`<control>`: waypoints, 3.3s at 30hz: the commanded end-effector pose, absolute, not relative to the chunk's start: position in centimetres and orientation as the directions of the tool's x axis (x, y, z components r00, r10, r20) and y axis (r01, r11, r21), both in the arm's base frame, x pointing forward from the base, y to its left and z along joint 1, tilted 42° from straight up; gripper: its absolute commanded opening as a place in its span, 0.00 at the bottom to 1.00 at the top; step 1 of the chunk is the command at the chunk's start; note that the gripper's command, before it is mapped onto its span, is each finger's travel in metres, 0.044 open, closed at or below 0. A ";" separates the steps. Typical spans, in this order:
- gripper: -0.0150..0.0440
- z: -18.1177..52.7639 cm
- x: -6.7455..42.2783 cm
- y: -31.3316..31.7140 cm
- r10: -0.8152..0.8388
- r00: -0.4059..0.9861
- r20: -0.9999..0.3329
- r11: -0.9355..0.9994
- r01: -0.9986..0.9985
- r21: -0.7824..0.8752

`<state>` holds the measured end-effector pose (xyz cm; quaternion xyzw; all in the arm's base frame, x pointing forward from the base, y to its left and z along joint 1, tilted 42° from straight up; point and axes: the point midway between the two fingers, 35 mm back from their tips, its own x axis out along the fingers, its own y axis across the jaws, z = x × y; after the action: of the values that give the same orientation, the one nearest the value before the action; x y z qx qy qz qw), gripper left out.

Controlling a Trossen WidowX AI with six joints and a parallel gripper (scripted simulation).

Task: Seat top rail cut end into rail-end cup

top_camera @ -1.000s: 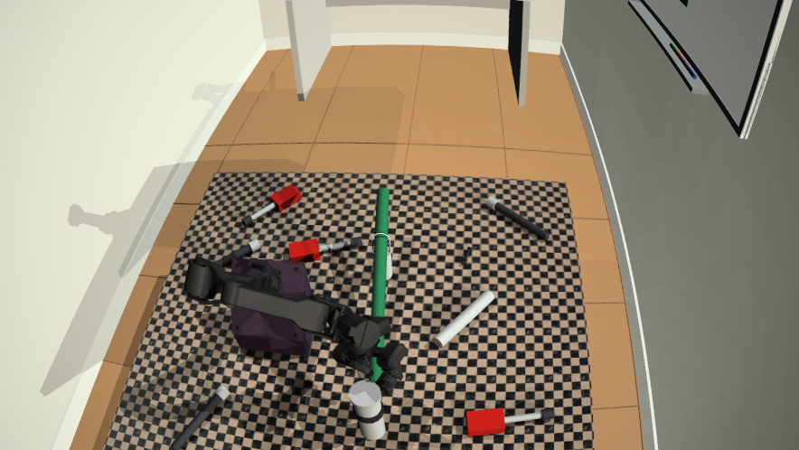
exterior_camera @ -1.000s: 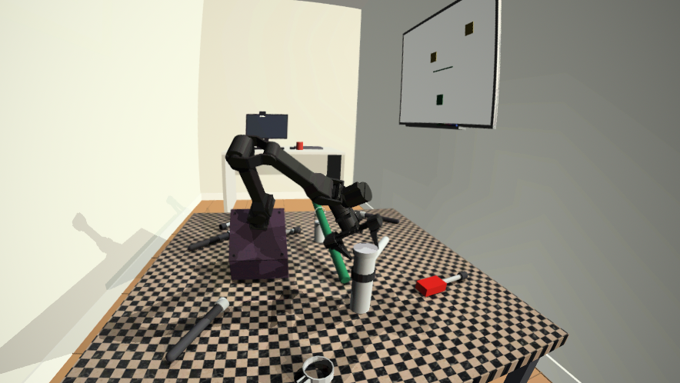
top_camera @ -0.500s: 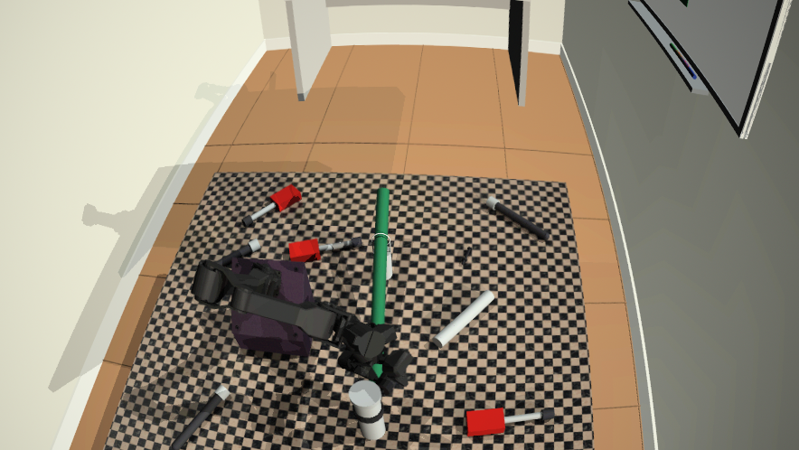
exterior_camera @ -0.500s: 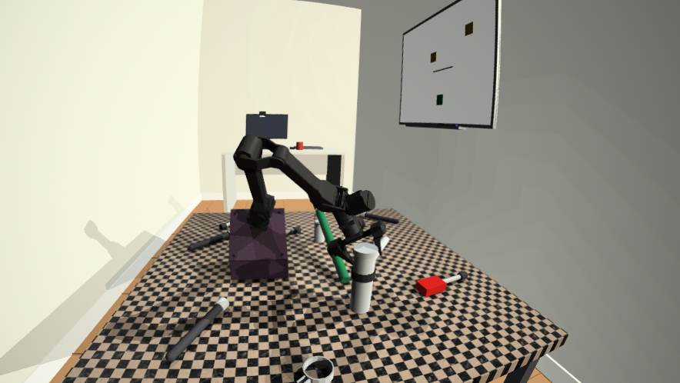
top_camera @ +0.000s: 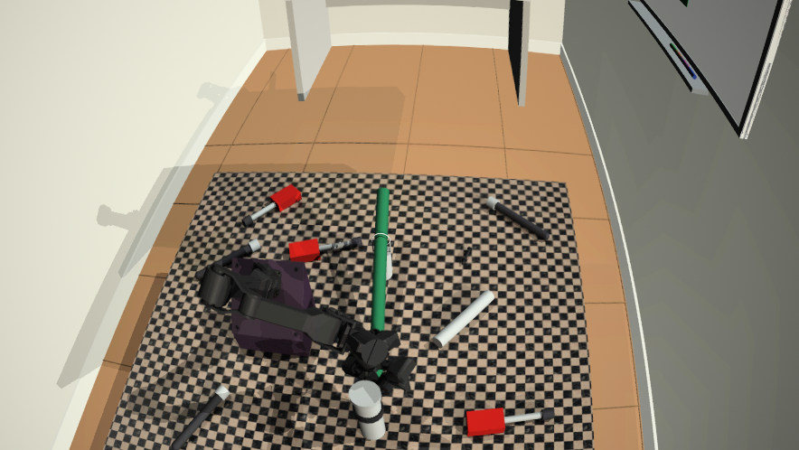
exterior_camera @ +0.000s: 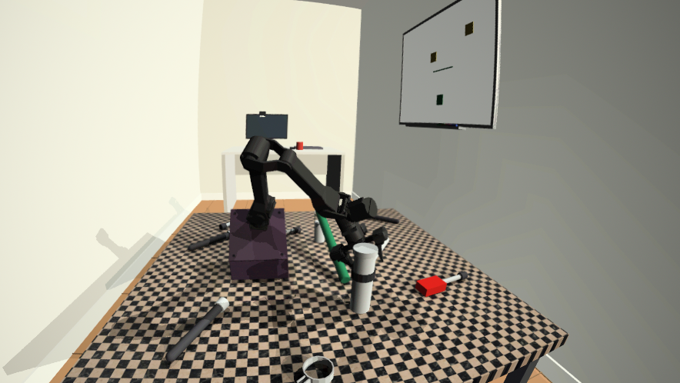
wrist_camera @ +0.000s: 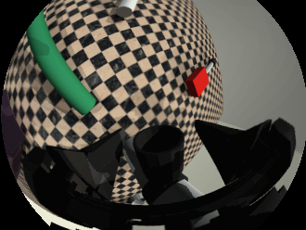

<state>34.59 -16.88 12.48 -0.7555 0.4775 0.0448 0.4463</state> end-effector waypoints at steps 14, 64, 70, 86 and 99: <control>0.34 12.2 34.7 -17.0 -0.677 0.541 -0.499 -0.154 -0.767 -0.623; 0.25 11.6 31.0 -16.8 -0.528 0.570 -0.629 -0.414 -0.820 -0.396; 0.25 11.6 30.7 -16.8 -0.516 0.569 -0.641 -0.436 -0.818 -0.375; 0.25 11.6 30.4 -16.8 -0.501 0.567 -0.654 -0.462 -0.814 -0.352; 0.25 11.6 30.5 -16.9 -0.510 0.566 -0.647 -0.454 -0.817 -0.356</control>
<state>30.52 -16.88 11.59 -0.8205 0.4045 0.2309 0.3313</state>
